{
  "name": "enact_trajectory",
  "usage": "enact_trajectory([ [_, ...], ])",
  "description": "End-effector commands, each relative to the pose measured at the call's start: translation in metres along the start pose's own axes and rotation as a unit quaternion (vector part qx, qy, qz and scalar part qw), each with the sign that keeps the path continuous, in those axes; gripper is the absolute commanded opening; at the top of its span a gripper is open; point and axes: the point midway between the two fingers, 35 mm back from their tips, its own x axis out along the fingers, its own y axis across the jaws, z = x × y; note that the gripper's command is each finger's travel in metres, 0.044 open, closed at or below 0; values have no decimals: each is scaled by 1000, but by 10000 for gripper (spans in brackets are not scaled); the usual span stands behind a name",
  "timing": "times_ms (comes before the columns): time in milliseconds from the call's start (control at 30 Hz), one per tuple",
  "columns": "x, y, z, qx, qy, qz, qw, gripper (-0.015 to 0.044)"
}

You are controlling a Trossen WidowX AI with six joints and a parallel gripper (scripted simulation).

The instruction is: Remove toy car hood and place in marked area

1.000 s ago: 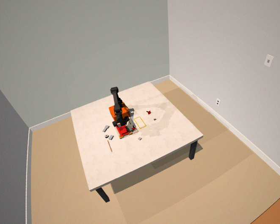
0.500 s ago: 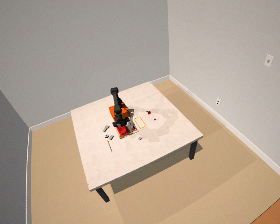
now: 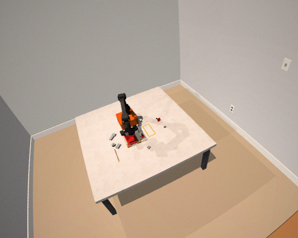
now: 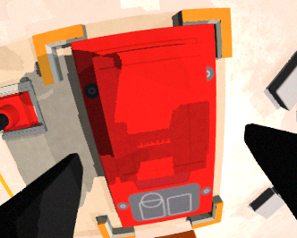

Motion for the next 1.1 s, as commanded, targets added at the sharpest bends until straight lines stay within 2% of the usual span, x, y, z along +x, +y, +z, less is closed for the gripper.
enact_trajectory([
  [0,6,-1,-1,2,3,-2,1000,440],
  [1067,32,-1,-1,2,3,-2,1000,440],
])
